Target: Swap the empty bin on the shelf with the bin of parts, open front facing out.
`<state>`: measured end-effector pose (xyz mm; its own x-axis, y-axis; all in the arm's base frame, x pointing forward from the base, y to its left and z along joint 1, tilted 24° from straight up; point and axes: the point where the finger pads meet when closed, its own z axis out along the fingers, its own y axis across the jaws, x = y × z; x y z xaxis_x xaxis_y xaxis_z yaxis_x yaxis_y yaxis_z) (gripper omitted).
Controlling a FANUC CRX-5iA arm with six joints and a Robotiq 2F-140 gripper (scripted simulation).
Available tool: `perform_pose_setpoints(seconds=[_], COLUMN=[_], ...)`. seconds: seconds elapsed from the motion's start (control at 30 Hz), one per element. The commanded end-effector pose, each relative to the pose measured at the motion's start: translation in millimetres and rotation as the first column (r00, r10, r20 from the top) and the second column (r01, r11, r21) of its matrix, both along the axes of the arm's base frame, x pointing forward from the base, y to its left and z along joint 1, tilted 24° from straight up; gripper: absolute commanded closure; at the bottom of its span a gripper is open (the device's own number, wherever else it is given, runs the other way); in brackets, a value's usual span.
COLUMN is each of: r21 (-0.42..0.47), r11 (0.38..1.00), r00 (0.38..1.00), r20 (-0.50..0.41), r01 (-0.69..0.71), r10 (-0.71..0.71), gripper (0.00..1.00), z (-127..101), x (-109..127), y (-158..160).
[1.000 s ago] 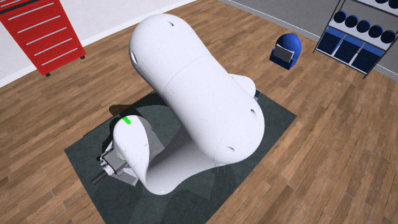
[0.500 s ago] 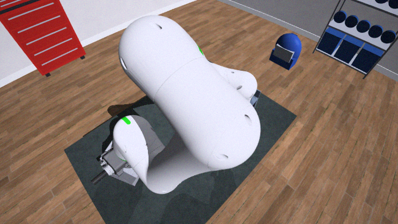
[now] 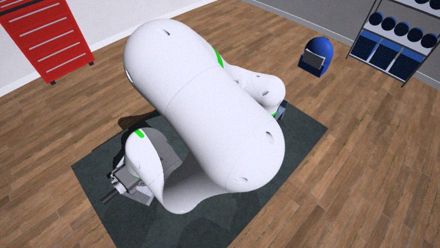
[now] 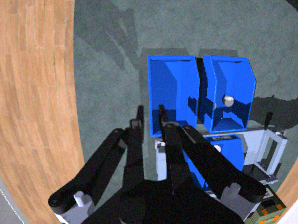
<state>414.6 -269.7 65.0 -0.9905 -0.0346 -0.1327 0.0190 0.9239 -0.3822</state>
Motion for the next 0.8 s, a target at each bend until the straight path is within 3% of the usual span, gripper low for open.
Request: perform_pose_setpoints(seconds=[0.0,0.63,0.67,0.77], r21=[0.000,0.000,0.000,0.000], r11=[1.000,1.000,1.000,1.000], r00=[1.000,1.000,1.000,1.000], r20=[0.001,0.001,0.001,0.001], r01=[0.000,0.000,0.000,0.000], r10=[0.000,0.000,0.000,0.000], gripper=[0.76,0.76,0.90,0.90], z=[2.4,6.2,6.2,6.2], x=[0.3,-0.3,-0.3,-0.3], y=[0.7,2.3,2.3,2.3])
